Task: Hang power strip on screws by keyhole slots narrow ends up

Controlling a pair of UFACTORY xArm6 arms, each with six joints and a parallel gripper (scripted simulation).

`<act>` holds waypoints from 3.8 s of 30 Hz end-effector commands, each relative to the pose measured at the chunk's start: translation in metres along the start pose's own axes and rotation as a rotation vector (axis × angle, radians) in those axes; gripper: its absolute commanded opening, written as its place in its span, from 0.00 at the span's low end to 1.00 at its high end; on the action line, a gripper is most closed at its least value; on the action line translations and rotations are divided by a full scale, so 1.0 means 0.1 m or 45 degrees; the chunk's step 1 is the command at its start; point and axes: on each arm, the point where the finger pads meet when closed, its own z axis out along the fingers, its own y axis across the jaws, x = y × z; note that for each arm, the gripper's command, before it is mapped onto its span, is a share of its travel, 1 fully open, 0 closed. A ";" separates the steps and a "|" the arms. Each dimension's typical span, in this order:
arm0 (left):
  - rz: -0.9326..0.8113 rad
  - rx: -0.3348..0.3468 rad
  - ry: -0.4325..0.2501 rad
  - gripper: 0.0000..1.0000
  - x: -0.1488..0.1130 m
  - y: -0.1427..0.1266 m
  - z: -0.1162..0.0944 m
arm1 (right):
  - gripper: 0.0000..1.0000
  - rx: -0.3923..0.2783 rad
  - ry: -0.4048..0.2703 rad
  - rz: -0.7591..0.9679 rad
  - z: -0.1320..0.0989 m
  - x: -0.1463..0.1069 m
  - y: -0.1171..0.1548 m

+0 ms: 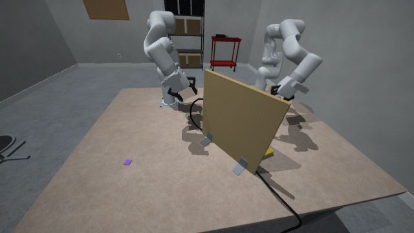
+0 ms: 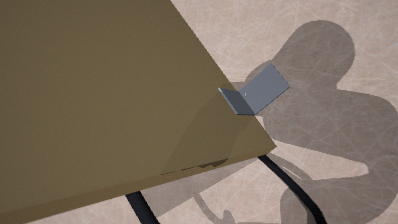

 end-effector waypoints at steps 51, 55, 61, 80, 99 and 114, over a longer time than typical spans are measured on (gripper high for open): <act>-0.147 0.501 0.052 0.93 -0.04 -1.04 -0.65 | 1.00 -0.668 -0.020 -0.083 -0.67 0.38 1.41; -0.146 0.501 0.052 0.93 -0.04 -1.04 -0.65 | 1.00 -0.668 -0.020 -0.083 -0.67 0.38 1.40; -0.147 0.501 0.051 0.93 -0.04 -1.04 -0.65 | 1.00 -0.667 -0.020 -0.083 -0.67 0.38 1.40; -0.147 0.501 0.051 0.93 -0.04 -1.04 -0.65 | 1.00 -0.668 -0.020 -0.083 -0.67 0.38 1.40; -0.147 0.501 0.051 0.93 -0.04 -1.04 -0.65 | 1.00 -0.668 -0.020 -0.083 -0.67 0.38 1.40; -0.147 0.501 0.051 0.93 -0.04 -1.04 -0.65 | 1.00 -0.668 -0.020 -0.083 -0.67 0.38 1.40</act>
